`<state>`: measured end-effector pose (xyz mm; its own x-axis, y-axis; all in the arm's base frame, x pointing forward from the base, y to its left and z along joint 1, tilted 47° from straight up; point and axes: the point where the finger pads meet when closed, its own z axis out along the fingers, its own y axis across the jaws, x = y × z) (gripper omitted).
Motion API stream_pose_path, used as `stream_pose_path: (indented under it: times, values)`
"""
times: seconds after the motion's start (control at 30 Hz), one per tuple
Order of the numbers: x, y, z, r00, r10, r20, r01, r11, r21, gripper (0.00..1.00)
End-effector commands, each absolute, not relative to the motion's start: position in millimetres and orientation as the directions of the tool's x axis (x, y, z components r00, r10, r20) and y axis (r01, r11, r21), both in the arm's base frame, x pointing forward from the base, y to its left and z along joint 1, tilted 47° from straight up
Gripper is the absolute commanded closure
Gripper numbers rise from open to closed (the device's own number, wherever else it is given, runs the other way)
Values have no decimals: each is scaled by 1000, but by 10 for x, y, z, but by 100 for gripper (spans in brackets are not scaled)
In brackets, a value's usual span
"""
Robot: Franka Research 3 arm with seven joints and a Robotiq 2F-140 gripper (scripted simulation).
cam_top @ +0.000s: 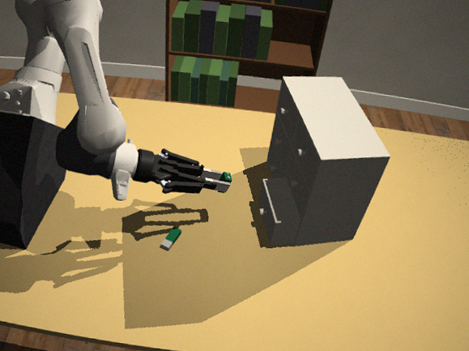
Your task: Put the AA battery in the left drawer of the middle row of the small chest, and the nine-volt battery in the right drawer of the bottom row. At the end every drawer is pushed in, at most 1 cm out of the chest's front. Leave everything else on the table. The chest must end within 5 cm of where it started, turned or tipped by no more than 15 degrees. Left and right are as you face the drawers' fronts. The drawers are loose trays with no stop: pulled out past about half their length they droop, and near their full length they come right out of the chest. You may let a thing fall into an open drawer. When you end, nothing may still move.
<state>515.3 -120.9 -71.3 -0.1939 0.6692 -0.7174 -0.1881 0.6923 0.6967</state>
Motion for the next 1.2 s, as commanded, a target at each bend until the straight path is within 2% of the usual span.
stream_pose_path:
  times: [0.0, 1.17]
  values:
    - [5261, -1213, -705, -196, 668, -718, -183, 694, 696, 86]
    - [6403, -1186, -432, -196, 668, -718, -183, 694, 696, 86]
